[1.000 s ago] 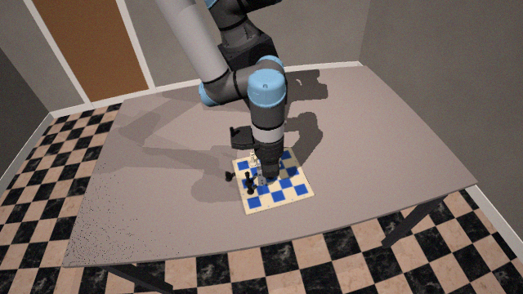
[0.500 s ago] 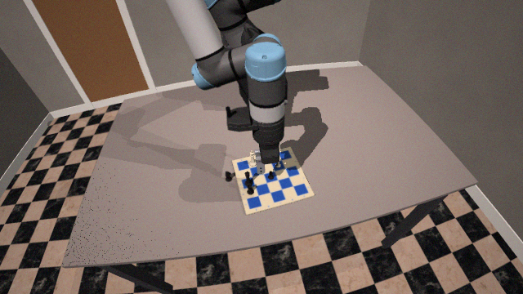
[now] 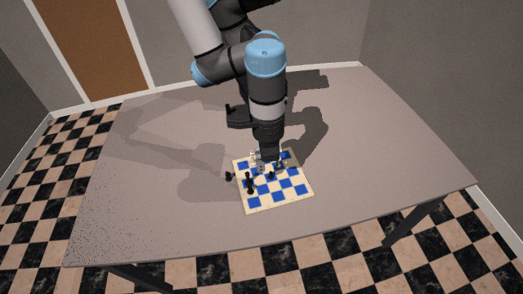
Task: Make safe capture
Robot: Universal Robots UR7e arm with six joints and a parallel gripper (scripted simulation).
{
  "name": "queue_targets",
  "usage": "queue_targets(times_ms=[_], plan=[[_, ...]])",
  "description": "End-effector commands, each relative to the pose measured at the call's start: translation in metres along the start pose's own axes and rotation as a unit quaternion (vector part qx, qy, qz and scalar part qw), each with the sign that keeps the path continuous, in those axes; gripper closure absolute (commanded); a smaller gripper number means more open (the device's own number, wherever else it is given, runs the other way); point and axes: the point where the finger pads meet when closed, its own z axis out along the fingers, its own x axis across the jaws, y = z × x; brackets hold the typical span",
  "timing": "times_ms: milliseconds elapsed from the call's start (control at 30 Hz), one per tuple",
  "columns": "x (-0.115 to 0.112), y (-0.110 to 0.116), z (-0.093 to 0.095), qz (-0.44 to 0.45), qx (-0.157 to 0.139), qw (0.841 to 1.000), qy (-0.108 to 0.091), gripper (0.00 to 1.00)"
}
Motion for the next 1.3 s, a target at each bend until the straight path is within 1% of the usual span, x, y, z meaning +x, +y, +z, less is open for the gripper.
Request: queue_targets(times_ms=[0,67,133,600,733,900,967,1267], plan=[[-0.015,0.003,-0.001,-0.029,0.000,1.000,-0.001,1.00],[-0.031,0.006,-0.002,-0.059,0.000,0.998,-0.001,1.00],[-0.038,0.008,-0.002,-0.074,0.000,0.997,-0.001,1.00],[-0.039,0.008,-0.002,-0.075,0.000,0.997,-0.001,1.00],[-0.039,0.008,0.001,-0.075,0.000,0.997,-0.001,1.00],[-0.039,0.008,0.014,-0.075,0.000,0.997,-0.001,1.00],[-0.039,0.008,0.014,-0.075,0.000,0.997,-0.001,1.00],[-0.040,0.008,0.056,-0.075,0.000,0.997,-0.001,1.00]])
